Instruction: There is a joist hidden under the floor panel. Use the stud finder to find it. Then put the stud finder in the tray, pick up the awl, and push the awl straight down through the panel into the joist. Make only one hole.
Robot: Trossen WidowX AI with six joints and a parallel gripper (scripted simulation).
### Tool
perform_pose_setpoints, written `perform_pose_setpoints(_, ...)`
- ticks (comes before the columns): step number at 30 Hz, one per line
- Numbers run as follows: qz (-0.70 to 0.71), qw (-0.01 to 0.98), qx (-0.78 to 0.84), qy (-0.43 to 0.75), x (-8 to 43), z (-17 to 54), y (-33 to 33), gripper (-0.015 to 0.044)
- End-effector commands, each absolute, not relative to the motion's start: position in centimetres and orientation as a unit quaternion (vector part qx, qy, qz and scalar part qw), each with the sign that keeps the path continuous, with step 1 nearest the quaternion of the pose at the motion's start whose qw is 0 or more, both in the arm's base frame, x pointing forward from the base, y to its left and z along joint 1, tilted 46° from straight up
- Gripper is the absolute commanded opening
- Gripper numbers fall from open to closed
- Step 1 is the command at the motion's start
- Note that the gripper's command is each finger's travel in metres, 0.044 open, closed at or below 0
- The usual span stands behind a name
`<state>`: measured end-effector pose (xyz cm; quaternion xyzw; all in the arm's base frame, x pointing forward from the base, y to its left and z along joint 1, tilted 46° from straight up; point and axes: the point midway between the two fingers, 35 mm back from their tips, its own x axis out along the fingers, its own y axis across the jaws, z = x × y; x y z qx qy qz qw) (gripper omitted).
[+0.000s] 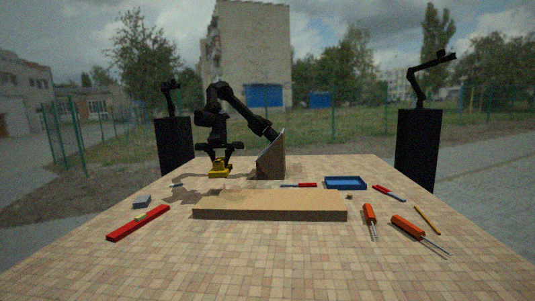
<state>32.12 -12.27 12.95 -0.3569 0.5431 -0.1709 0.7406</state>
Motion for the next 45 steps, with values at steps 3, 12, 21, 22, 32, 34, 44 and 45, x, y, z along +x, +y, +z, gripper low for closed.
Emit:
perform_pose_setpoints(3,-0.184,0.748,-0.348,0.534,34.8,13.4,-11.9,0.0000)
perform_pose_setpoints(12,-0.198,0.755,-0.337,0.527,38.1,13.2,-11.5,0.0000)
perform_pose_setpoints(21,-0.198,0.754,-0.337,0.527,38.4,12.2,-12.5,0.0000)
perform_pose_setpoints(22,-0.198,0.754,-0.337,0.528,38.5,12.0,-12.7,0.0000)
perform_pose_setpoints(32,-0.198,0.754,-0.337,0.527,38.7,10.5,-14.3,0.0000)
perform_pose_setpoints(34,-0.198,0.754,-0.337,0.527,38.7,10.2,-14.7,0.0000)
perform_pose_setpoints(44,-0.199,0.754,-0.338,0.527,38.8,9.1,-15.9,0.0000)
perform_pose_setpoints(45,-0.199,0.754,-0.338,0.527,38.8,9.0,-16.0,0.0000)
